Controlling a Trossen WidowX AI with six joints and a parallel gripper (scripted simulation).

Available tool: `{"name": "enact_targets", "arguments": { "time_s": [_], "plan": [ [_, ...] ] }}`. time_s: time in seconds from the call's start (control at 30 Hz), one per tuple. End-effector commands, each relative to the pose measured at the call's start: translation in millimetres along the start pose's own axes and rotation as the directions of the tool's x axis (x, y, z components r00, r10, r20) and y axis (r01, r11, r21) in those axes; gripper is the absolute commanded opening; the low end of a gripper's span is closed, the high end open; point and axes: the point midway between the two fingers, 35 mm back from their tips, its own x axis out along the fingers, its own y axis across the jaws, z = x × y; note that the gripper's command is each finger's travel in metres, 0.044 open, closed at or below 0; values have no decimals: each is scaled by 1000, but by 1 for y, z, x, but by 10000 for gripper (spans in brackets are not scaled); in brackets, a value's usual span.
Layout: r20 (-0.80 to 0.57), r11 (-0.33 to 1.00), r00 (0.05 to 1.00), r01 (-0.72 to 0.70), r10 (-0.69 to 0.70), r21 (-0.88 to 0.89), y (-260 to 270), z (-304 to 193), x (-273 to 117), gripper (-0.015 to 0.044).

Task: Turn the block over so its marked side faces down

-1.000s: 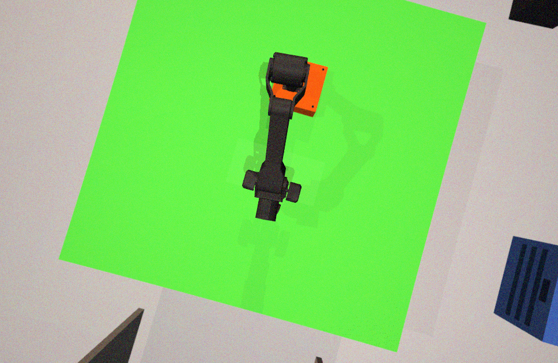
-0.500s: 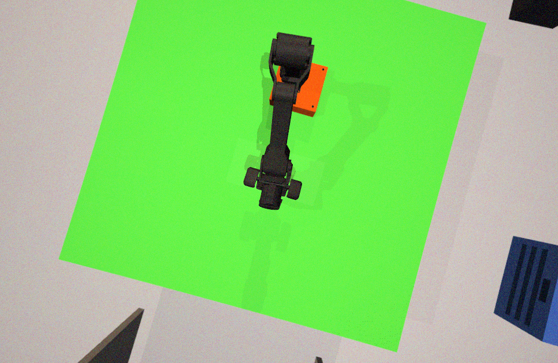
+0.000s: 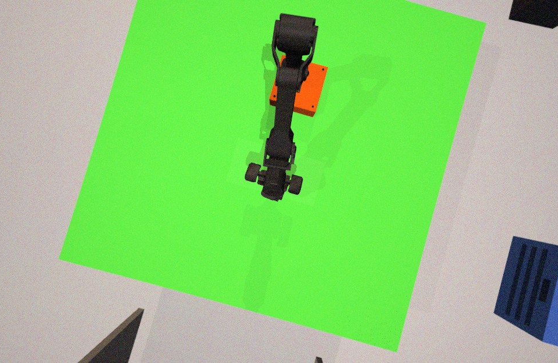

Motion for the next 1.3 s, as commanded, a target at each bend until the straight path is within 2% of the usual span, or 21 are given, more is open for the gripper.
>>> {"name": "enact_targets", "arguments": {
  "time_s": [0.0, 0.6, 1.1, 1.27],
  "plan": [
    [27, 1000, 1000, 5, -5, -5, -1, -1, 0, 0],
    [288, 1000, 958, 4, -1, -9, 1, -6, 31, 0],
    [491, 1000, 871, 5, -2, -6, -1, -17, 25, 0],
    [516, 1000, 857, 5, -2, -5, -1, -18, 23, 0]
  ]
}}
